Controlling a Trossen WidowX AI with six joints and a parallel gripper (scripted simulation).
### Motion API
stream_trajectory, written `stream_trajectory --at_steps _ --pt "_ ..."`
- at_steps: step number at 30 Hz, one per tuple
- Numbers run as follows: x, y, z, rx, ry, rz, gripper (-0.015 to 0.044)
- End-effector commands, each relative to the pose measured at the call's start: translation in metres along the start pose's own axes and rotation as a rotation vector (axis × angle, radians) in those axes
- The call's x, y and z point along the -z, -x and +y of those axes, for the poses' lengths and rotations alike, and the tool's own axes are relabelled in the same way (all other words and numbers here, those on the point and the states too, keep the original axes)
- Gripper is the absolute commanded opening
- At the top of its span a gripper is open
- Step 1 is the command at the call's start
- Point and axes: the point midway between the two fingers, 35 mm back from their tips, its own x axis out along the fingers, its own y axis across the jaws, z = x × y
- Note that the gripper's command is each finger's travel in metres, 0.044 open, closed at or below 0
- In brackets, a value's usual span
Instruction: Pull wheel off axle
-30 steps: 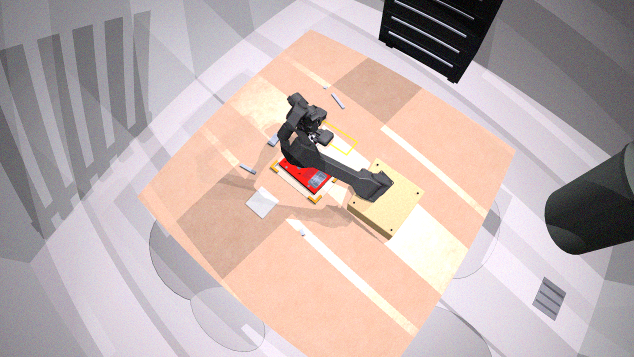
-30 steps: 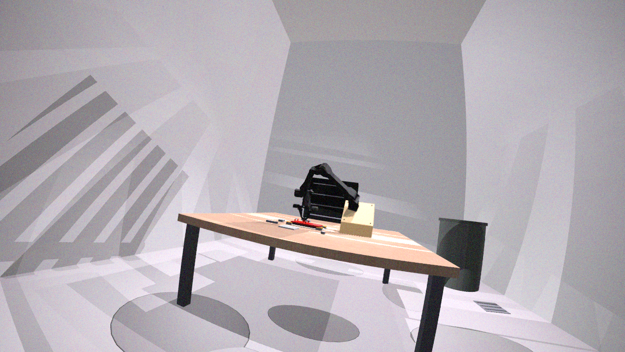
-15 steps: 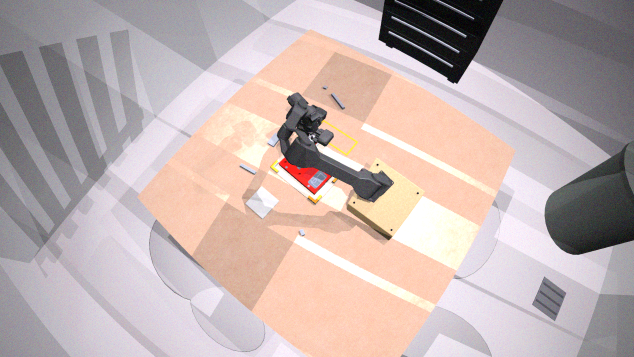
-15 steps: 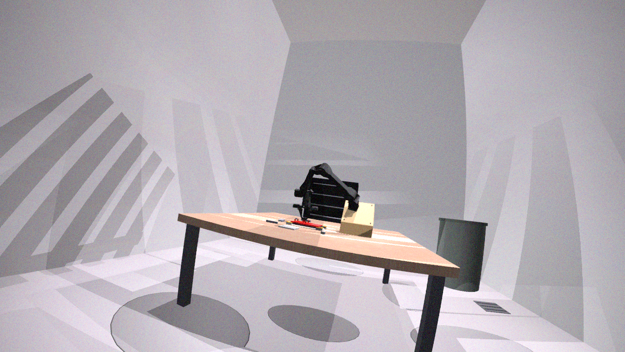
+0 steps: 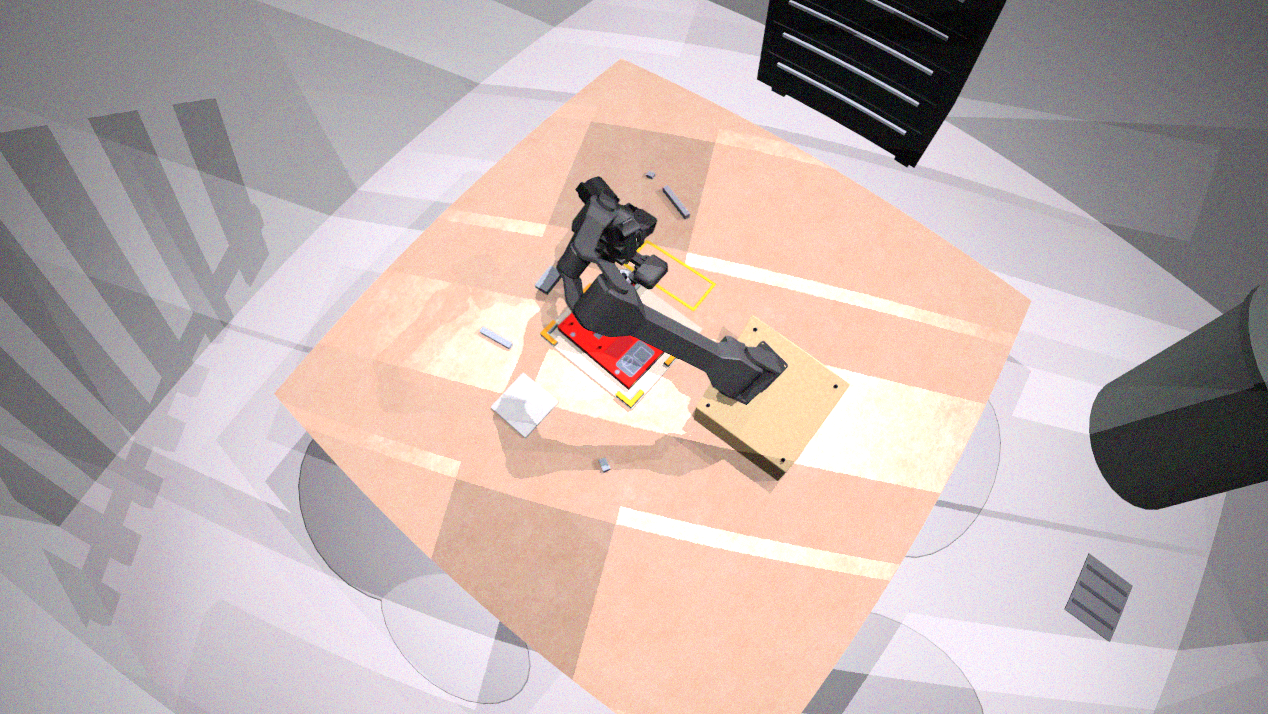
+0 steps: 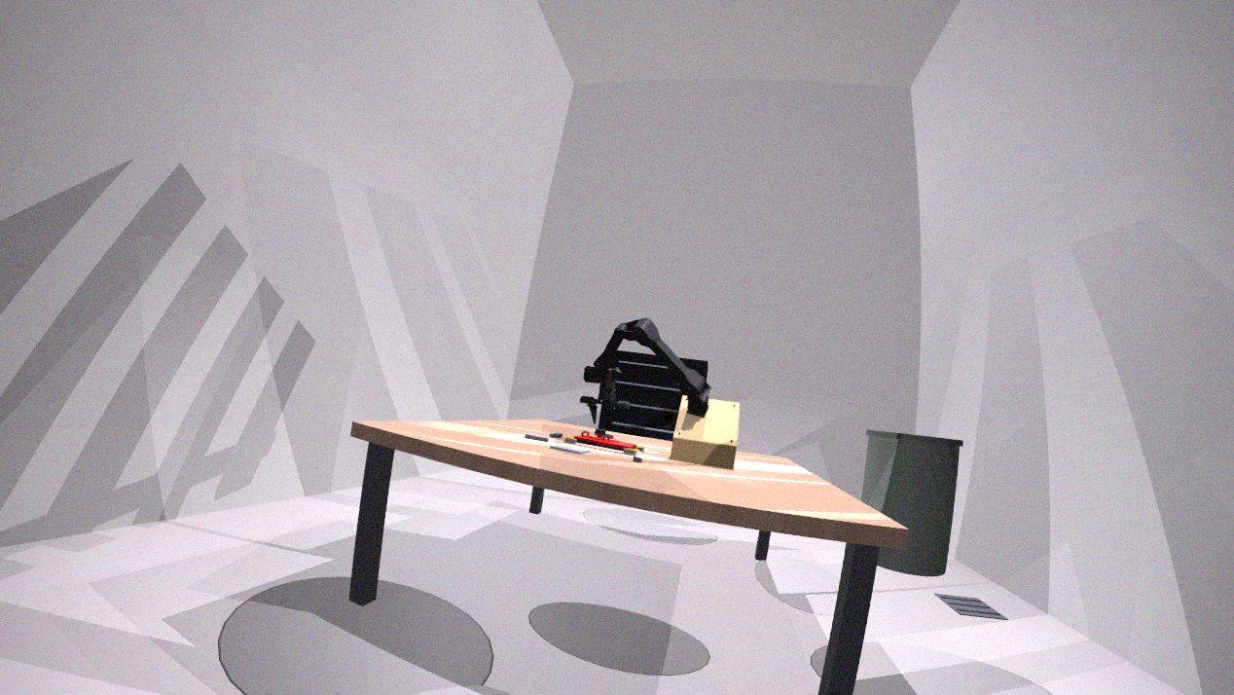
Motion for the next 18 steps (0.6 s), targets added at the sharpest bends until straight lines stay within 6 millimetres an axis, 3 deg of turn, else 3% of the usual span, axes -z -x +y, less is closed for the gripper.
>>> stream_trajectory --at_steps 1,18 --pt "-0.0036 0.0391 0.0034 -0.016 0.007 -0.007 0.0300" --pt "-0.0038 0.0404 0.0034 -0.016 0.007 -0.007 0.0300"
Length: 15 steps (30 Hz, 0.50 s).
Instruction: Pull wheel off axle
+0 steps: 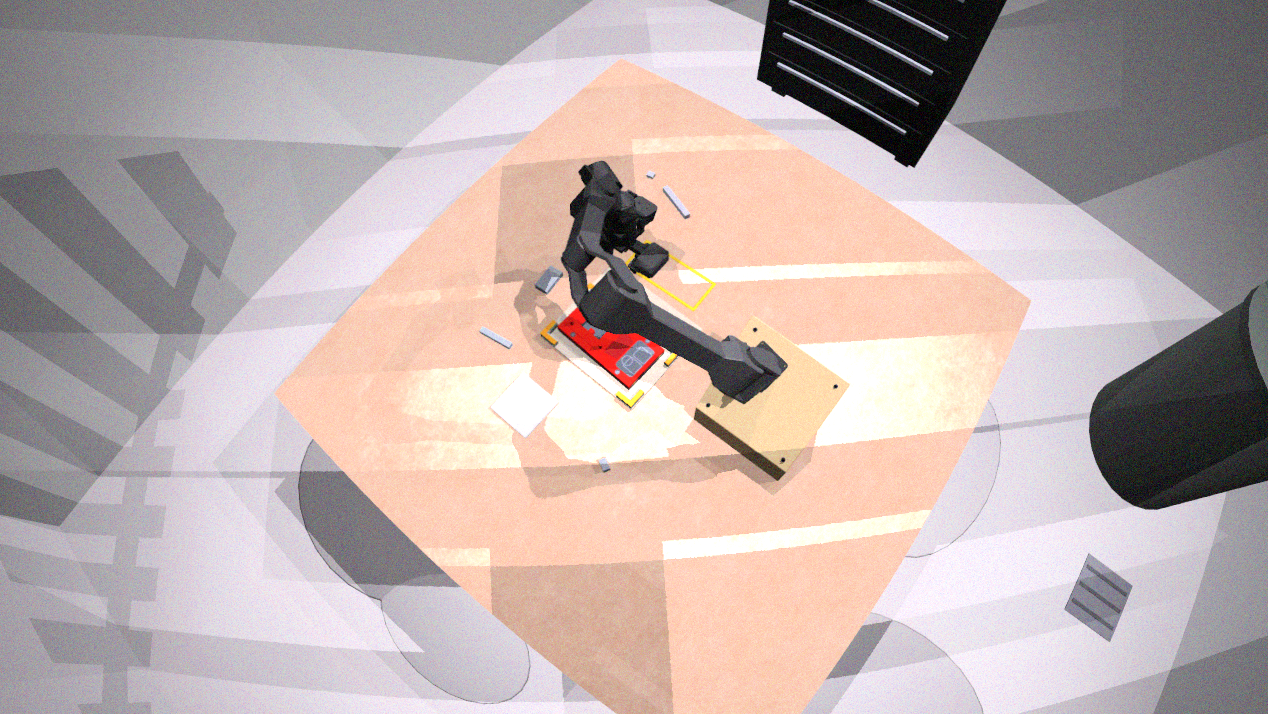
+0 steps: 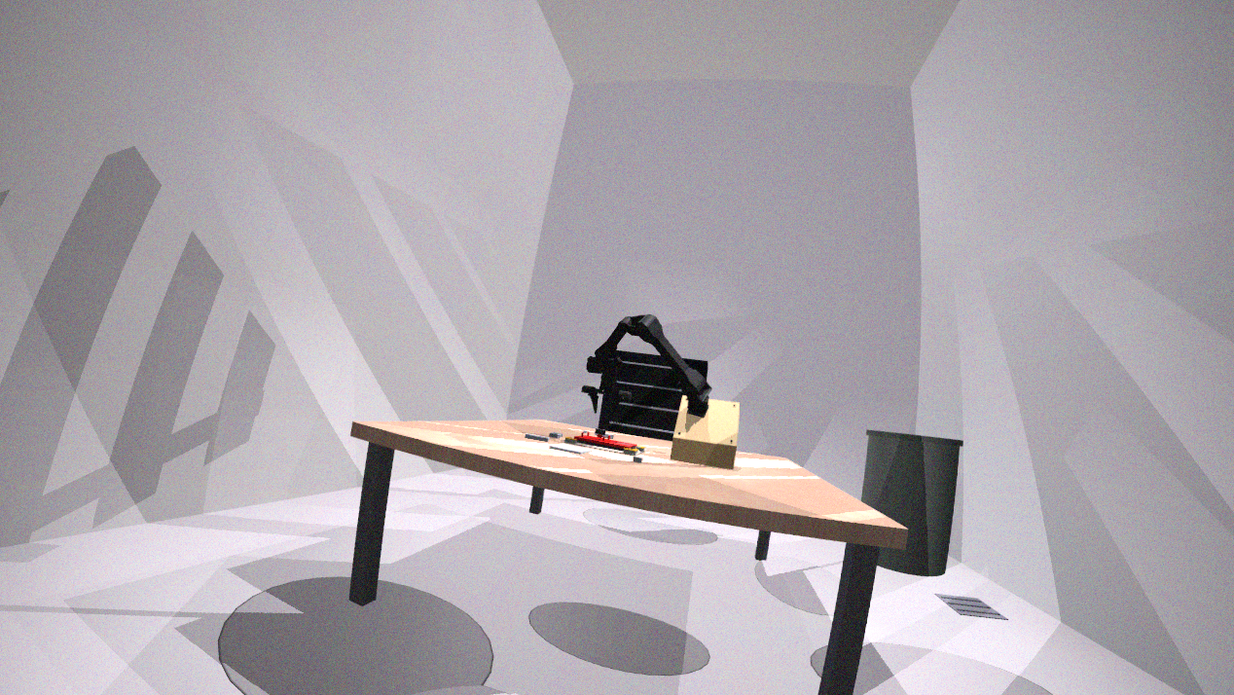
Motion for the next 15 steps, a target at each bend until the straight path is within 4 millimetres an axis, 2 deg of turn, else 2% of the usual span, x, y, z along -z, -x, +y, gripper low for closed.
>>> stream_trajectory --at_steps 1,3,10,15 --pt "-0.001 -0.002 0.003 -0.005 0.008 -0.008 0.0300" --pt "-0.002 -0.012 0.003 -0.005 0.008 -0.008 0.0300" --pt "-0.001 -0.064 0.003 -0.005 0.008 -0.005 0.0300" --pt "-0.001 -0.069 0.002 -0.004 0.008 -0.004 0.0300"
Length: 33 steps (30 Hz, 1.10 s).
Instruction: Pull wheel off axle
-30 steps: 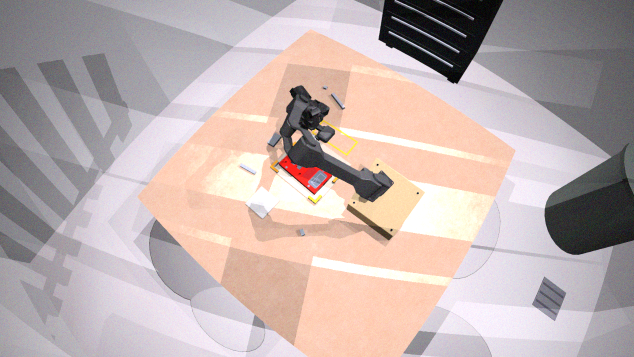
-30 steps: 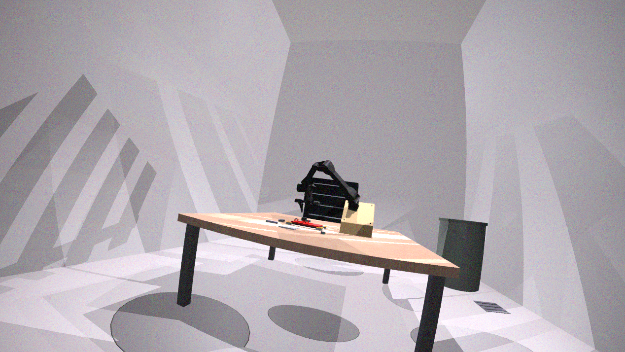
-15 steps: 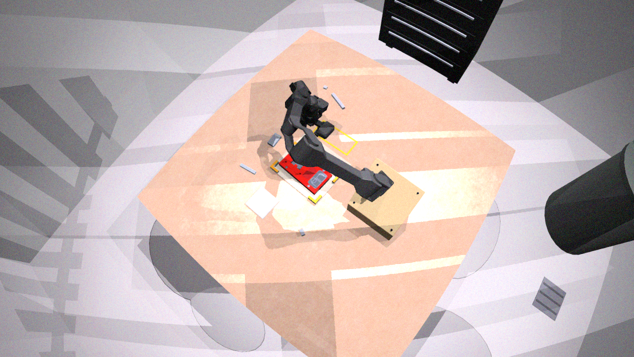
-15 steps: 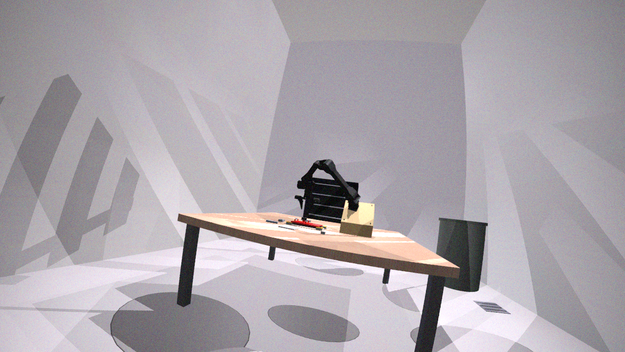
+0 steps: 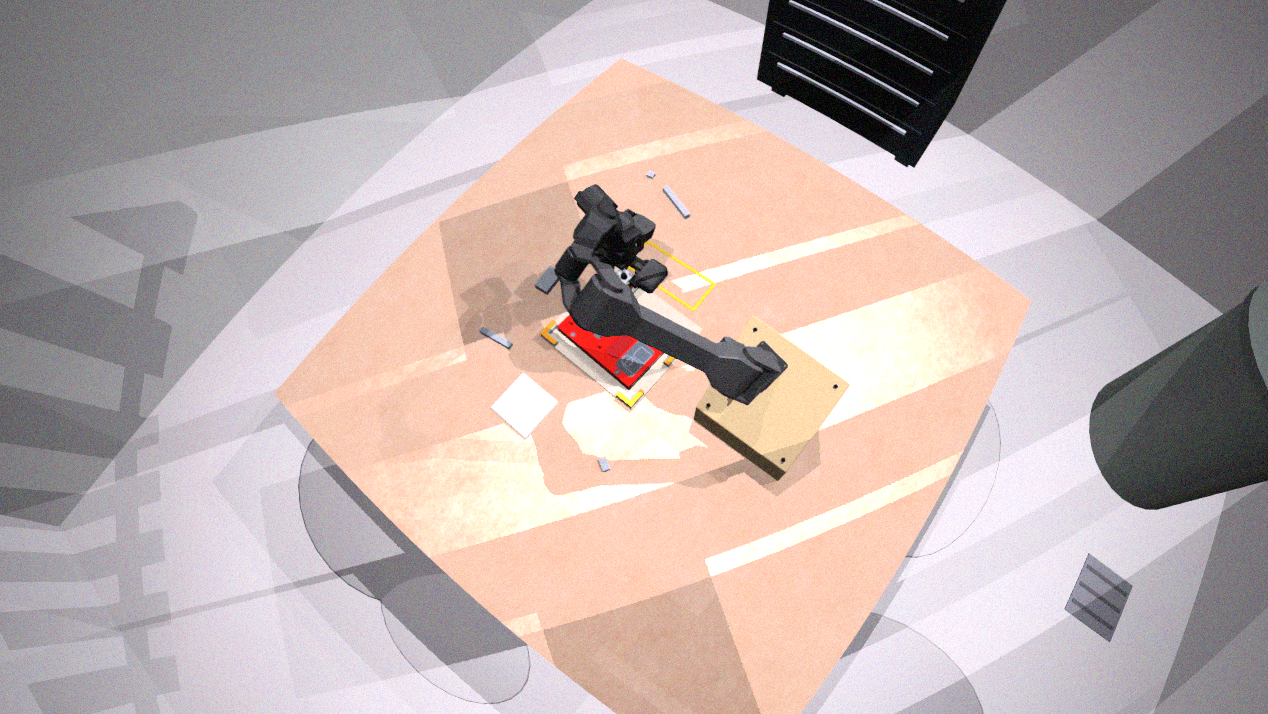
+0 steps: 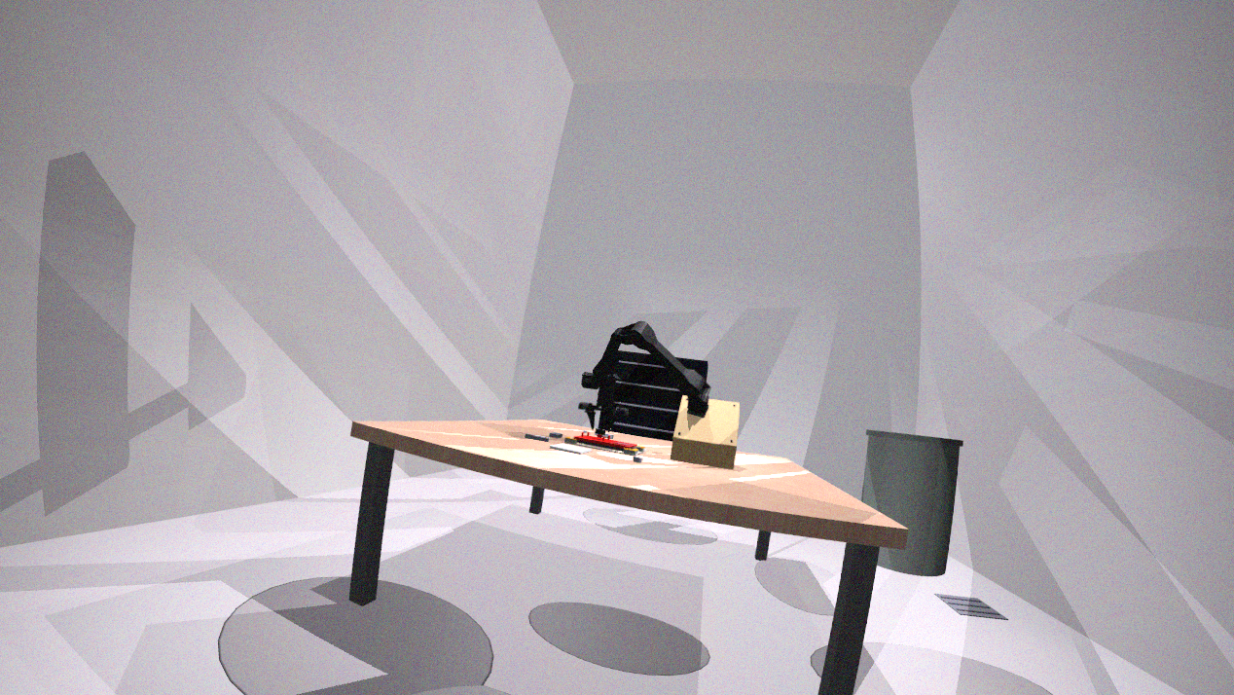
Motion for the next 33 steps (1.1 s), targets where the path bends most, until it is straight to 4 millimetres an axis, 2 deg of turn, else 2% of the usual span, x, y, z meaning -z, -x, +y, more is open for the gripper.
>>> stream_trajectory --at_steps 1,5,13,18,19,33 --pt "-0.0005 -0.0059 -0.0006 -0.010 -0.010 0.006 0.0300" --pt "-0.0001 -0.0022 -0.0006 0.001 -0.001 0.000 0.0195" --pt "-0.0001 -0.0022 -0.0006 0.001 -0.001 0.000 0.0142" --pt "-0.0001 -0.0014 -0.0006 0.001 -0.001 0.000 0.0010" --pt "-0.0001 -0.0011 -0.0006 0.001 -0.001 0.000 0.0000" --pt "-0.0002 0.0035 -0.0004 -0.001 -0.002 0.001 0.0000"
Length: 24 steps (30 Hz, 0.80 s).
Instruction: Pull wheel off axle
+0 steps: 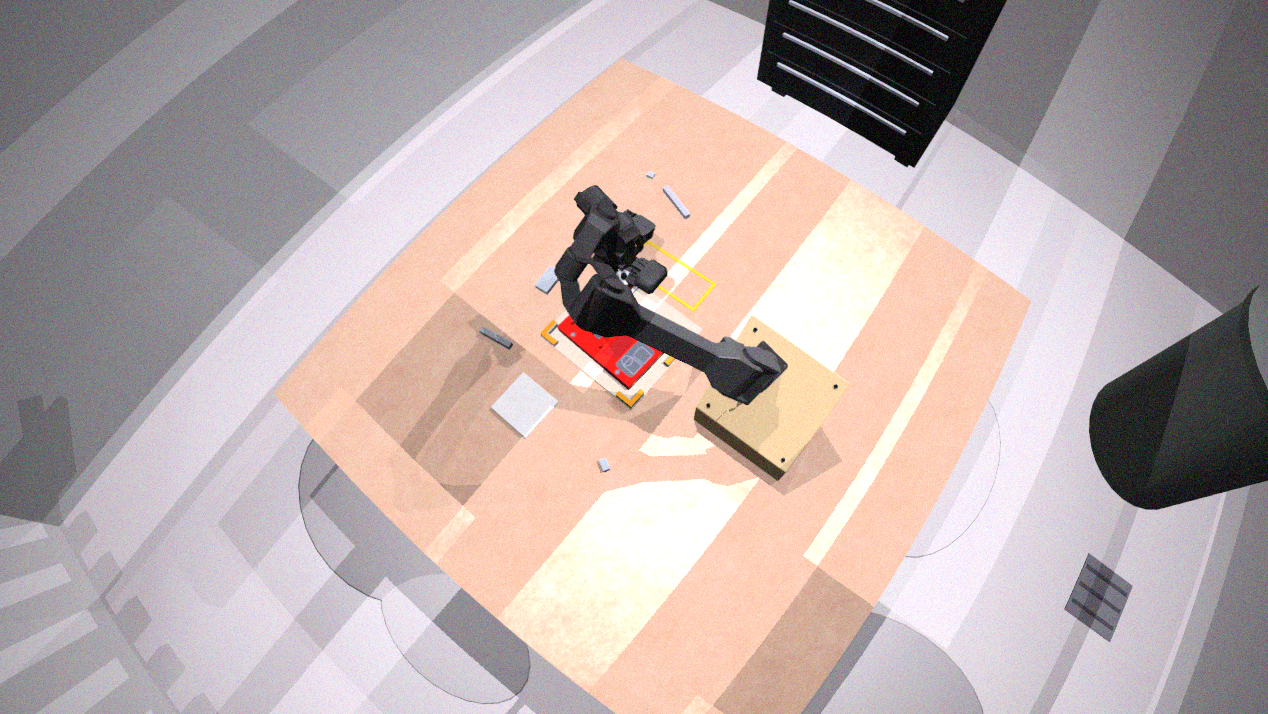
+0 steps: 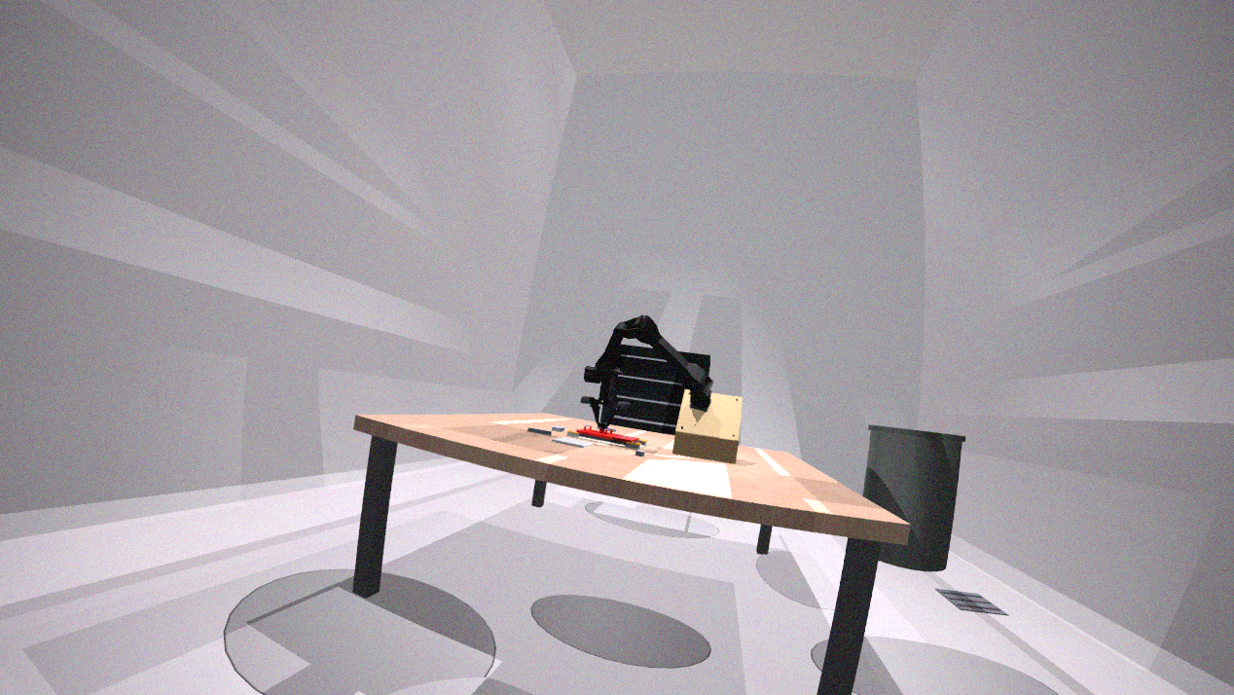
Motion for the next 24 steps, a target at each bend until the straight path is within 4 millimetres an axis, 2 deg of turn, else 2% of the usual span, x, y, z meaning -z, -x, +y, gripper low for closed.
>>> stream_trajectory --at_steps 1,24 --pt "-0.0009 0.0055 0.0002 -0.004 -0.003 -0.001 0.0000" --pt "-0.0011 0.0132 0.0002 -0.006 -0.005 0.000 0.0000"
